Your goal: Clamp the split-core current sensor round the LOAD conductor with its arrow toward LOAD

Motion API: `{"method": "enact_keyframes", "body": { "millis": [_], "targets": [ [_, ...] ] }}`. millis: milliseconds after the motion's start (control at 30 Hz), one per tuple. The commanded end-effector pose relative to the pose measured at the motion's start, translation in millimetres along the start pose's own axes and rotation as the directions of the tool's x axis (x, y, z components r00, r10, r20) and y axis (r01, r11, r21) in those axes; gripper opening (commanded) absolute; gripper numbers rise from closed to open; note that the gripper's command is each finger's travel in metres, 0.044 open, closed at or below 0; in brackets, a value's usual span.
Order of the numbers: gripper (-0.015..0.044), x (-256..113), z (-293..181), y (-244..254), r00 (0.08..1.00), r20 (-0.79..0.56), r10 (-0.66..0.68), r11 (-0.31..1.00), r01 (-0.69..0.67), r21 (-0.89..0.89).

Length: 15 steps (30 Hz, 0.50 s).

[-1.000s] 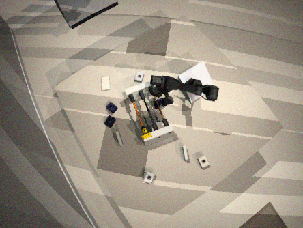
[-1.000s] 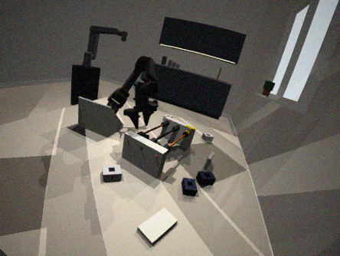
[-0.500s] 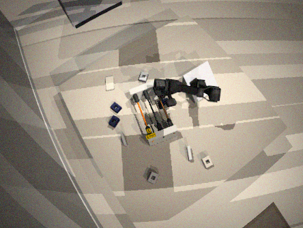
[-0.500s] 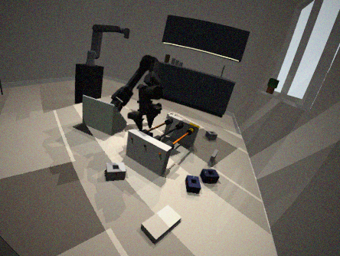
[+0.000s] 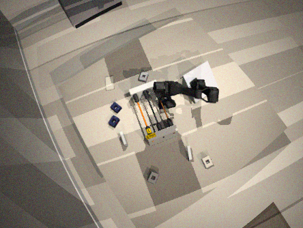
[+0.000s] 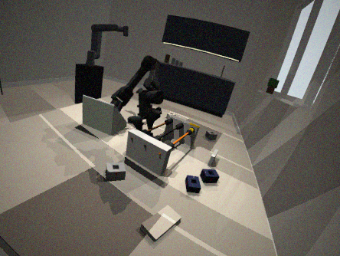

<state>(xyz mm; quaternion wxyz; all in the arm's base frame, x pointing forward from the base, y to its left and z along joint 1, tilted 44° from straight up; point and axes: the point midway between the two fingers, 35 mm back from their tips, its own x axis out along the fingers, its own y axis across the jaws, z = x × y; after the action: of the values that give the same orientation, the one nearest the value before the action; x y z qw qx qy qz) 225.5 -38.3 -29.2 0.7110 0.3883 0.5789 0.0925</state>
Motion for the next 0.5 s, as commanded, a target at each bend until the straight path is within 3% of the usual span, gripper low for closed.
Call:
{"method": "enact_keyframes", "body": {
  "millis": [0,467],
  "targets": [
    [0.0310,-0.7,0.4,0.1,1.000,0.001,0.000,1.000,0.000,-0.001],
    [0.0217,-0.7,0.4,0.1,1.000,0.001,0.000,1.000,0.000,-0.001]
  ]
}}
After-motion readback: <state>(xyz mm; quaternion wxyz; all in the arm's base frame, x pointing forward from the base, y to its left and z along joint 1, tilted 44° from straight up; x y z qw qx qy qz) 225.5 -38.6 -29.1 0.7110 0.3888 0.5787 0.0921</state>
